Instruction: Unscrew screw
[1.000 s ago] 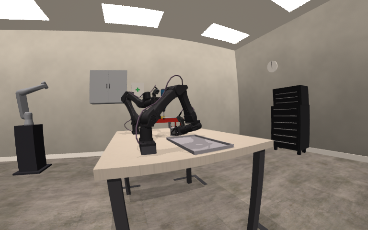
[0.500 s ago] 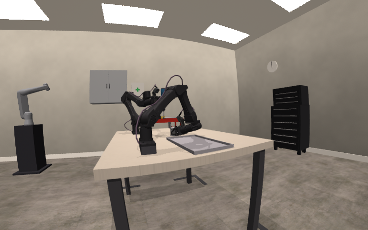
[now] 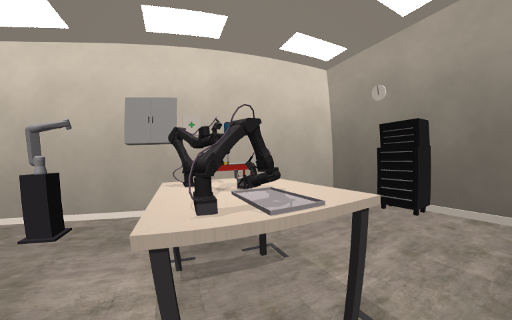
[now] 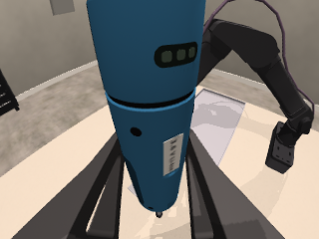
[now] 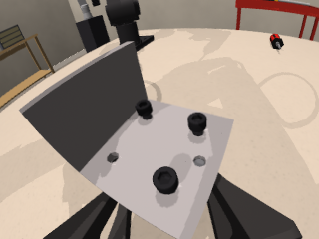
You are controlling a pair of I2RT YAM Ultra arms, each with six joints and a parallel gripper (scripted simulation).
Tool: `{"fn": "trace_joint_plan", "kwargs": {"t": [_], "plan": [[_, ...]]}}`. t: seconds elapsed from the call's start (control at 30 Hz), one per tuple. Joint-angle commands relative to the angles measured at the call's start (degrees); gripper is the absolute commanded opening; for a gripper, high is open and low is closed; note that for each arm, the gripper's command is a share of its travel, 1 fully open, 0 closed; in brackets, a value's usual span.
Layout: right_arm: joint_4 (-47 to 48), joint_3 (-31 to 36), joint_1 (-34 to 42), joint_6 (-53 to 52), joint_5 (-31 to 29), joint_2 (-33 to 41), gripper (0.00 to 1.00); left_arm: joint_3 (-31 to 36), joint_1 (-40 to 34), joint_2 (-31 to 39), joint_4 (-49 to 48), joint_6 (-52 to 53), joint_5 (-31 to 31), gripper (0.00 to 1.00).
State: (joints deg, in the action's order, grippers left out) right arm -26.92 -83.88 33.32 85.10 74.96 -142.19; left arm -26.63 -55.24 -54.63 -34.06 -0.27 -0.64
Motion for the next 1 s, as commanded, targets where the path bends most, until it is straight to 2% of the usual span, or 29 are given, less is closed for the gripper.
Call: {"fn": "trace_joint_plan", "kwargs": {"t": [0.0, 0.77, 0.97], "plan": [[-0.77, -1.6, 0.45, 0.46, 1.71, 0.09, 0.59, -3.4, 0.29, 0.88, -3.28, -0.45, -0.25, 0.42], [-0.77, -1.6, 0.45, 0.46, 1.71, 0.09, 0.59, -4.11, 0.21, 0.67, -3.37, -0.41, -0.2, 0.42], [-0.77, -1.6, 0.45, 0.46, 1.71, 0.09, 0.59, -4.55, 3.3, -0.8, 3.32, -3.23, 0.79, 0.42]]}}
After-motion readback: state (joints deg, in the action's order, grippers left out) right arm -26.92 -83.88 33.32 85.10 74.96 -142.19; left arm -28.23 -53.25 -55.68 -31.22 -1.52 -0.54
